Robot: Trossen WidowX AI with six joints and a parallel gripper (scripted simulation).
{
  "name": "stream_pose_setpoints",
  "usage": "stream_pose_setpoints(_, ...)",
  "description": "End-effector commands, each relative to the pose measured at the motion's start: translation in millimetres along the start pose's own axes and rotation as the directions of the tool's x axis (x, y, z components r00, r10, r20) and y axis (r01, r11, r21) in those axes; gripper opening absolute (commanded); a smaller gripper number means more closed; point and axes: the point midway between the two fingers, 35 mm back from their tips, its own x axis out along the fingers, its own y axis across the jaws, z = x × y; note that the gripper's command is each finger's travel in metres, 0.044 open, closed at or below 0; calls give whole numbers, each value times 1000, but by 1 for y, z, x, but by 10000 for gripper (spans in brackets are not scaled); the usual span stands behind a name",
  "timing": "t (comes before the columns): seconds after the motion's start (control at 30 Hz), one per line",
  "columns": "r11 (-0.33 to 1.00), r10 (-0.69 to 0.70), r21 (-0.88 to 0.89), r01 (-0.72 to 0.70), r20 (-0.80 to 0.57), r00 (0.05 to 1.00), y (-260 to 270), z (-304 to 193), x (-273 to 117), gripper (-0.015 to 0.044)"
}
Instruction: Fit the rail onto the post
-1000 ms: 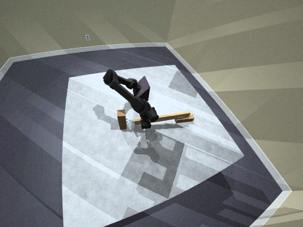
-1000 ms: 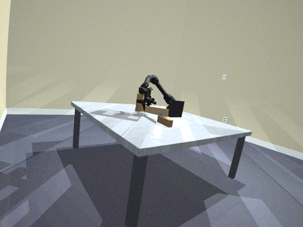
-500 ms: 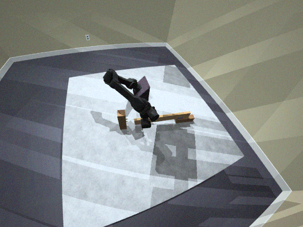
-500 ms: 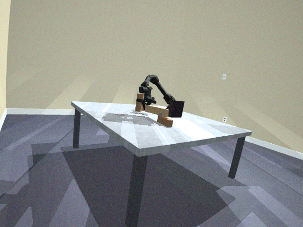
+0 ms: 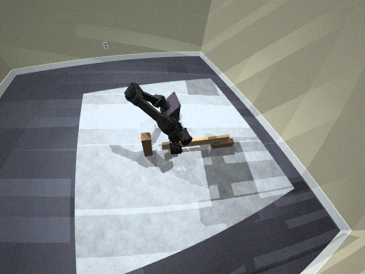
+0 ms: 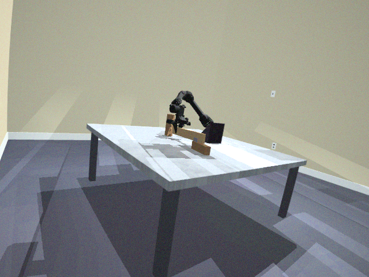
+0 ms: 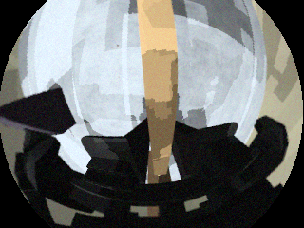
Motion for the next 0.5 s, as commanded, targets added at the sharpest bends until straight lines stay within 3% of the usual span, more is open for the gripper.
stream_pose_setpoints(0.0, 1000, -3, 2, 3, 13, 1000, -1, 2, -5, 0)
stream_pose_setpoints(0.47, 1000, -2, 2, 2, 14, 1000, -1, 2, -12, 0)
